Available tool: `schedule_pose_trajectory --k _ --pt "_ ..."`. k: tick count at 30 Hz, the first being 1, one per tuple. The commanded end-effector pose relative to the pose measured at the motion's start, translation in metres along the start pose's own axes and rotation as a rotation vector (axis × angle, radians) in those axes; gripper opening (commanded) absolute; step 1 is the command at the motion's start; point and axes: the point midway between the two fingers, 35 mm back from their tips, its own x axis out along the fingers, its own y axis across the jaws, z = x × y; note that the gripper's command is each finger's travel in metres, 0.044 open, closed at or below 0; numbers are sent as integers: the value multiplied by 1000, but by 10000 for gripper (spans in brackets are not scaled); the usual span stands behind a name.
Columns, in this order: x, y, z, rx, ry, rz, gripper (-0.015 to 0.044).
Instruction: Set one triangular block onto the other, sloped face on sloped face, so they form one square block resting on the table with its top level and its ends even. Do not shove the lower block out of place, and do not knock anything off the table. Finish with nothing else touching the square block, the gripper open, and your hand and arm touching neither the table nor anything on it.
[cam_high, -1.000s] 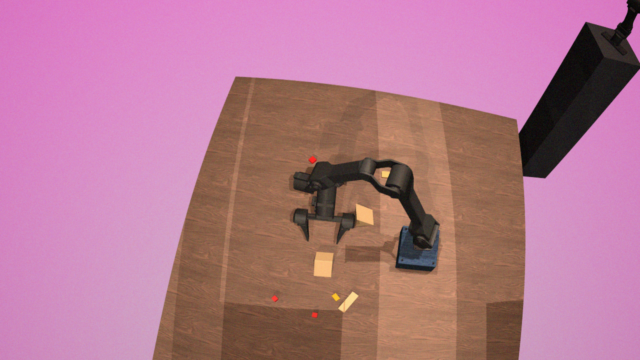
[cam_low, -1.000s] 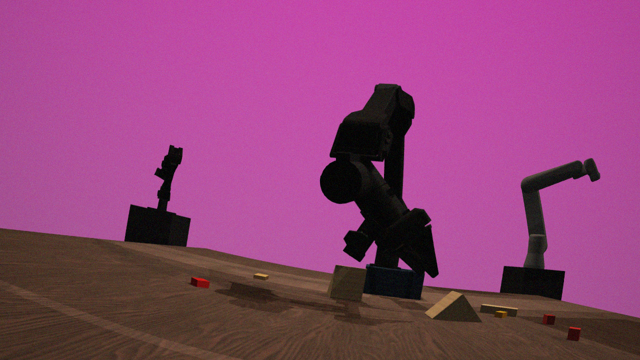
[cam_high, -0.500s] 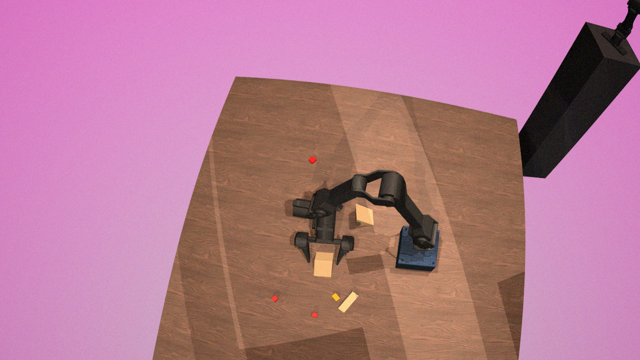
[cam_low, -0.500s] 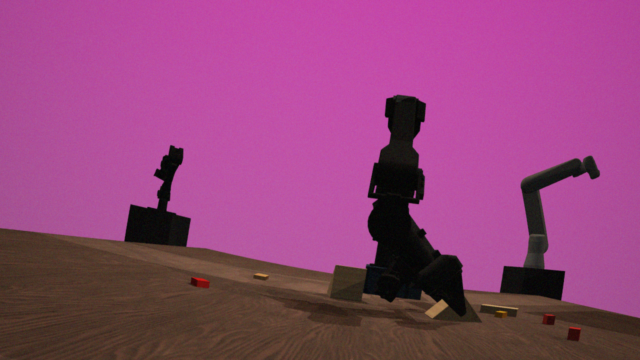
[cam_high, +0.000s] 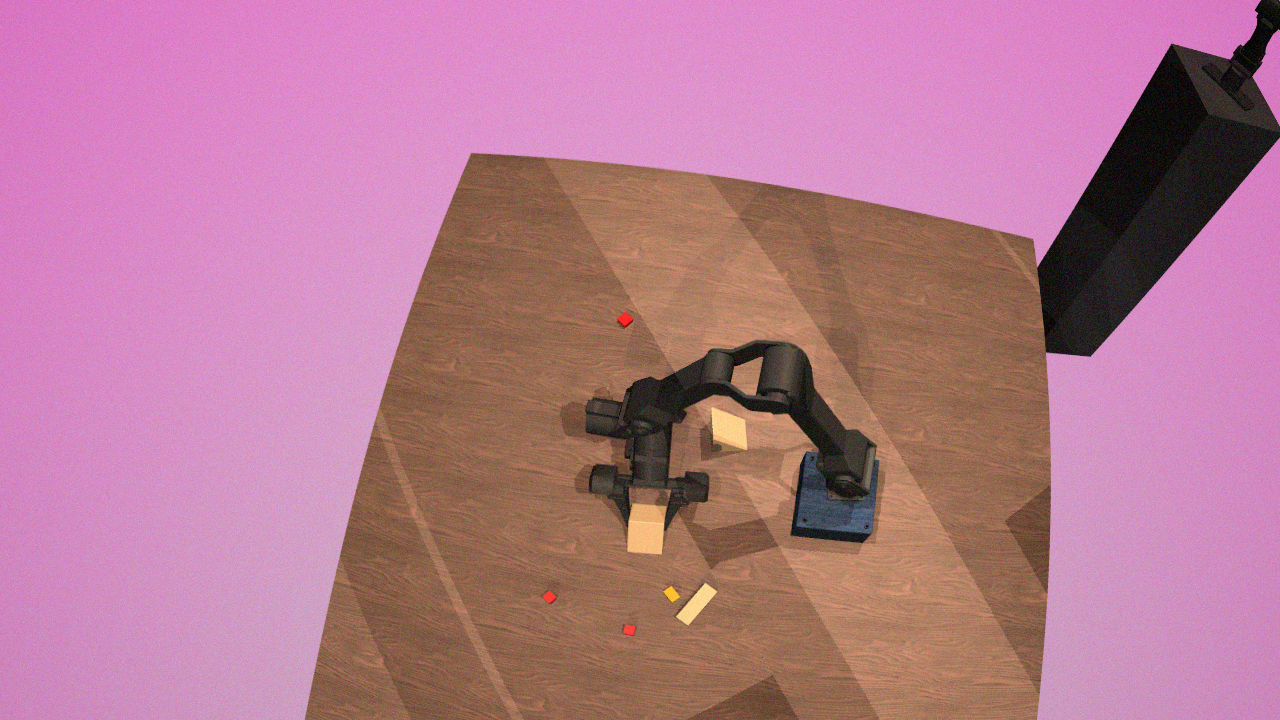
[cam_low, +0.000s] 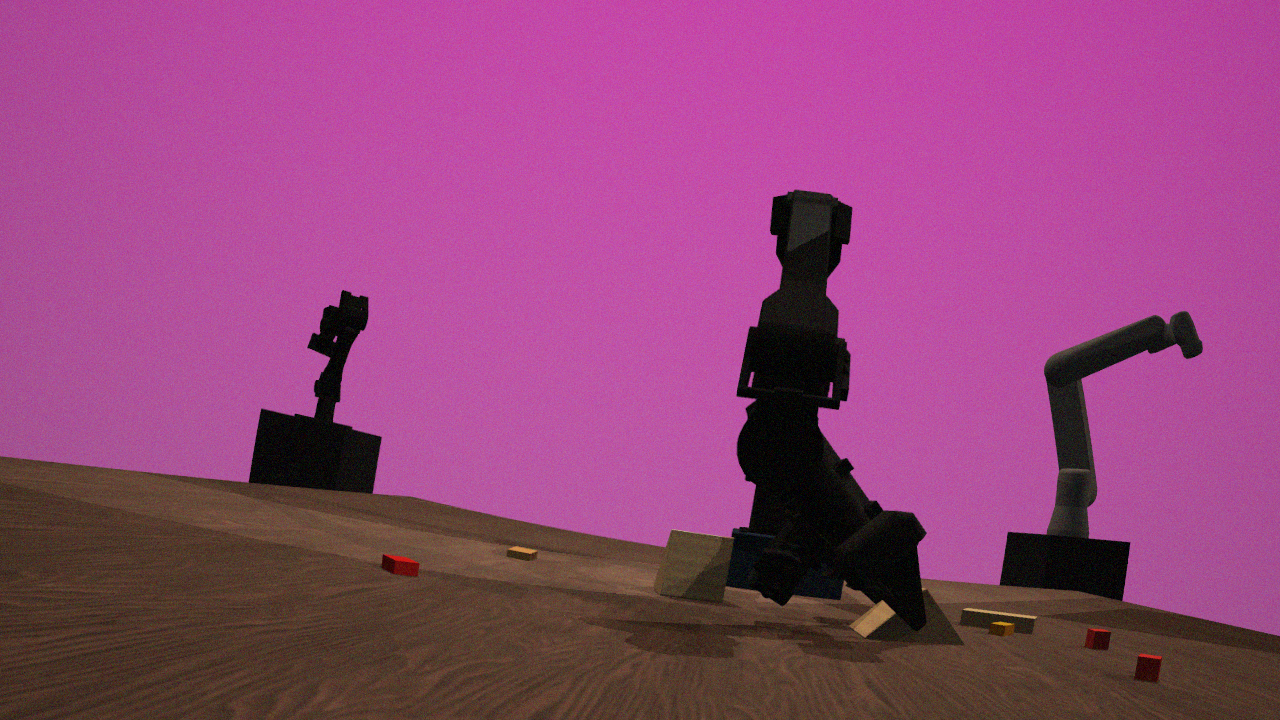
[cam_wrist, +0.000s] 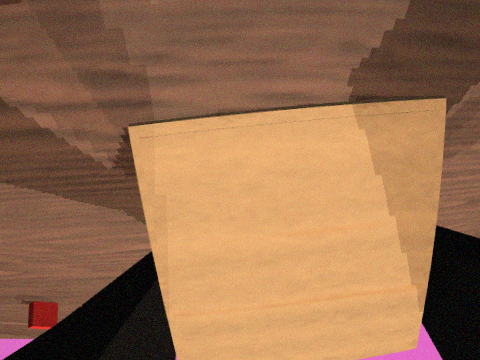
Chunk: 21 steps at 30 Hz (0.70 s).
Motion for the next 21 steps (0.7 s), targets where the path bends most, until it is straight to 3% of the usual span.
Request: schedule_pose_trajectory --k 1,3,12,21 --pt "0 0 0 0 0 0 242" --pt "0 0 0 0 0 0 229" --pt "-14 3 -14 0 0 0 0" --pt "-45 5 -44 -1 0 0 0"
